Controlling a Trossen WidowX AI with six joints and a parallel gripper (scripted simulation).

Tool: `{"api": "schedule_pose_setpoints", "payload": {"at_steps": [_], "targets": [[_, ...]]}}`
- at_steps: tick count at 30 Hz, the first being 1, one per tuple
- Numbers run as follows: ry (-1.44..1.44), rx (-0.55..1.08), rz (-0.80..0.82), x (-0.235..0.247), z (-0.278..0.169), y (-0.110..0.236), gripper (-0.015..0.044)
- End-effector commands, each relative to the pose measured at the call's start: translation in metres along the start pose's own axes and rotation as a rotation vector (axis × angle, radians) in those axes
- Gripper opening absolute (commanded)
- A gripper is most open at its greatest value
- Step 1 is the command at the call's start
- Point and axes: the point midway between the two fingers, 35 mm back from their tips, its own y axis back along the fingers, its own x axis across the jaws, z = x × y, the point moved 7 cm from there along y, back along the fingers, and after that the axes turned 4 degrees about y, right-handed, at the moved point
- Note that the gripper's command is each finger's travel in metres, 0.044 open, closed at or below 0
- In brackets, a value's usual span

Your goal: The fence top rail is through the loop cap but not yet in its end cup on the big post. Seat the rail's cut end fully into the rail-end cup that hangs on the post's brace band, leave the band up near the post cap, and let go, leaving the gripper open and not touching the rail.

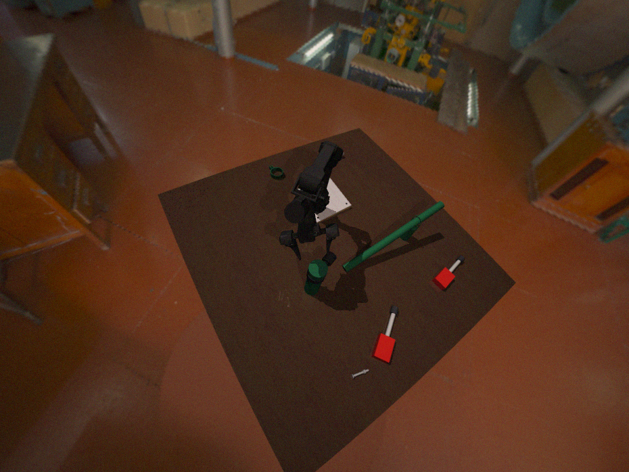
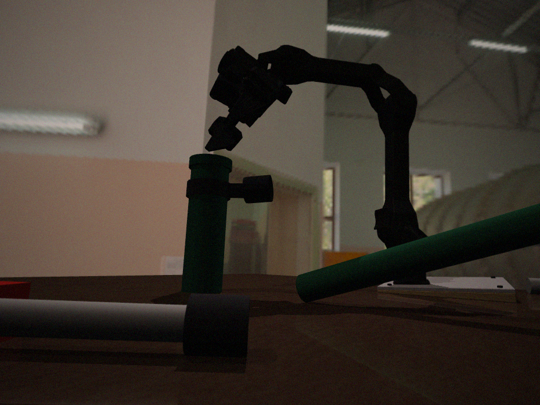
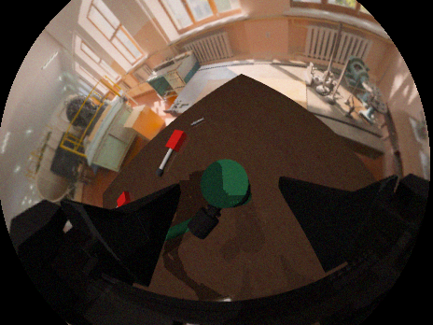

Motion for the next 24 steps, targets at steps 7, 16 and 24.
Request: {"api": "schedule_pose_setpoints", "payload": {"at_steps": [7, 16, 24], "targets": [[0.184, 0.138, 0.058, 0.12, -0.023, -0.024, 0.044], [0.443, 0.207, 0.079, 0.209, -0.067, -0.014, 0.044], [0.559, 0.213, 0.086, 0.234, -0.086, -0.005, 0.044]]}}
